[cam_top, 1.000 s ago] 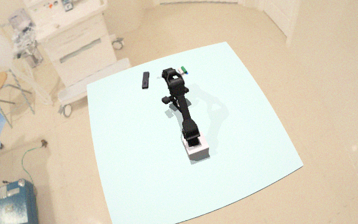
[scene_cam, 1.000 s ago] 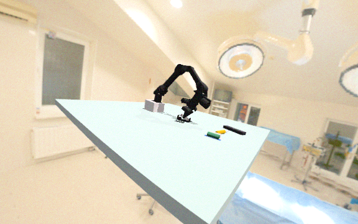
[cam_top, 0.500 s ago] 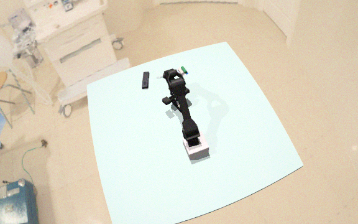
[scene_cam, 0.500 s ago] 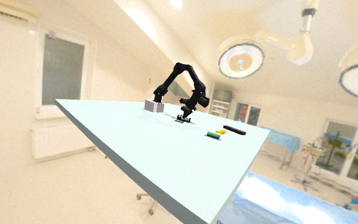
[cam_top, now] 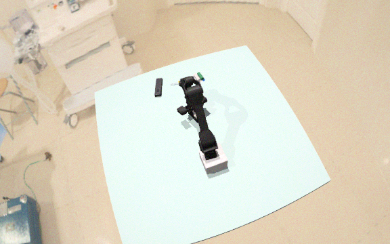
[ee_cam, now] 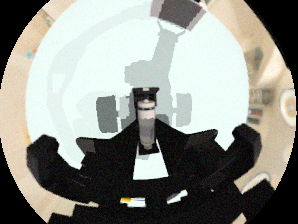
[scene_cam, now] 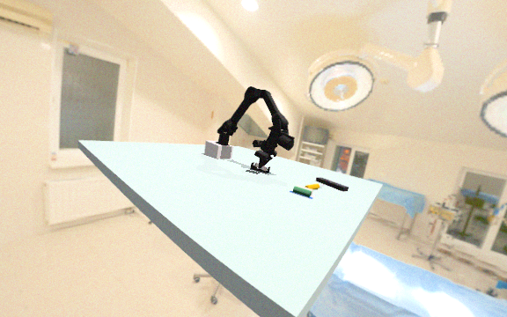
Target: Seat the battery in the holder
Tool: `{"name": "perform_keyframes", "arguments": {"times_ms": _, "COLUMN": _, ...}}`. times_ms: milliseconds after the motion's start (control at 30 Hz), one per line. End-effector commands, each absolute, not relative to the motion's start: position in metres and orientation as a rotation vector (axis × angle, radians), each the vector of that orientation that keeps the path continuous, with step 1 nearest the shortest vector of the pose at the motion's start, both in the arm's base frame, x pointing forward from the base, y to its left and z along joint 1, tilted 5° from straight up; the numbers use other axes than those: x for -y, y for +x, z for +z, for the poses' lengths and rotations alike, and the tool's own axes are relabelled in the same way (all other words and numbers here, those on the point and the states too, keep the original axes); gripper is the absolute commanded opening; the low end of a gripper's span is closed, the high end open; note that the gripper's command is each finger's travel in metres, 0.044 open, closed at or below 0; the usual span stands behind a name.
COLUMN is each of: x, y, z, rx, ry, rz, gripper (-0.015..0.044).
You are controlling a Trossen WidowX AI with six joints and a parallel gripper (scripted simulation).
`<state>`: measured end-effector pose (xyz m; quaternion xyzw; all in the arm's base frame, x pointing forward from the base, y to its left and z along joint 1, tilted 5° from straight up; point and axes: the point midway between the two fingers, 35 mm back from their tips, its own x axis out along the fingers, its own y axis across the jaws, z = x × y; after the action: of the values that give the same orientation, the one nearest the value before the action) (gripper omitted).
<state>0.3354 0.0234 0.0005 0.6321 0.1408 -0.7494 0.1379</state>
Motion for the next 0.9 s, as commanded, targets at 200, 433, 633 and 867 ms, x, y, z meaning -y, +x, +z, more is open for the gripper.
{"name": "perform_keyframes", "arguments": {"times_ms": 200, "x": -0.0248, "y": 0.3395, "z": -0.0016, "rx": -0.432, "ry": 1.909, "rz": -2.102, "gripper": 0.0075}}
{"name": "perform_keyframes", "arguments": {"times_ms": 433, "x": -0.0243, "y": 0.3380, "z": -0.0023, "rx": -0.441, "ry": 1.942, "rz": -2.072, "gripper": 0.0075}}
{"name": "perform_keyframes", "arguments": {"times_ms": 633, "x": -0.0239, "y": 0.3365, "z": -0.0031, "rx": -0.449, "ry": 1.970, "rz": -2.046, "gripper": 0.0075}}
{"name": "perform_keyframes", "arguments": {"times_ms": 867, "x": -0.0235, "y": 0.3348, "z": -0.0040, "rx": -0.457, "ry": 1.999, "rz": -2.015, "gripper": 0.0075}}
